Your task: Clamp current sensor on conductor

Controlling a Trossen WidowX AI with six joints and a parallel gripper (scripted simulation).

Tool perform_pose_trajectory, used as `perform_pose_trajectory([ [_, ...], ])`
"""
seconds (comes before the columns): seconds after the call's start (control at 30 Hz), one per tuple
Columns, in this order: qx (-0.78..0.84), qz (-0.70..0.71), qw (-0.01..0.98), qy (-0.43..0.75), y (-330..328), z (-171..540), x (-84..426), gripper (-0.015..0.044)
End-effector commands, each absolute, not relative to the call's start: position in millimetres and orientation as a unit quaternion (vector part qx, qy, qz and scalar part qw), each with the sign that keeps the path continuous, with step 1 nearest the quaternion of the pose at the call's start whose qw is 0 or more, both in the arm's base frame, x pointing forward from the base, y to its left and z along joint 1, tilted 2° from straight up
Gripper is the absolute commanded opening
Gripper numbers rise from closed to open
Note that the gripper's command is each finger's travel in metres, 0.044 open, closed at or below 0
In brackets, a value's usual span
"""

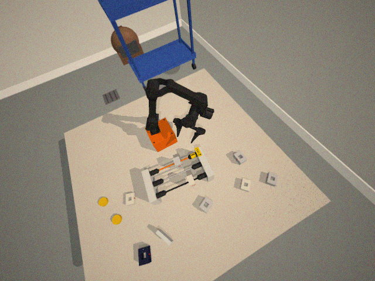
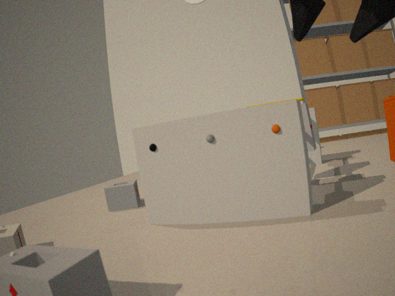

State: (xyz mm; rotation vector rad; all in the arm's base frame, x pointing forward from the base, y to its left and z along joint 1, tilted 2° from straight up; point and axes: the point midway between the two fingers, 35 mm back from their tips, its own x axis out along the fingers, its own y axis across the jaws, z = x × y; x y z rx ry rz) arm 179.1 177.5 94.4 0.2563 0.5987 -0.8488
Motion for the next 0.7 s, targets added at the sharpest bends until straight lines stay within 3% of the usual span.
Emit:
perform_pose_trajectory([
  [0.0, 0.122, -0.404, 0.86, 0.285, 177.5, 94.4, 179.1, 0.044],
  [0.5, 0.124, -0.408, 0.857, 0.288, 176.3, 94.1, 179.9, 0.044],
  [0.63, 0.167, -0.47, 0.796, 0.343, 154.5, 87.7, 194.9, 0.044],
  [0.67, 0.134, -0.427, 0.839, 0.31, 171.3, 90.0, 182.6, 0.044],
])
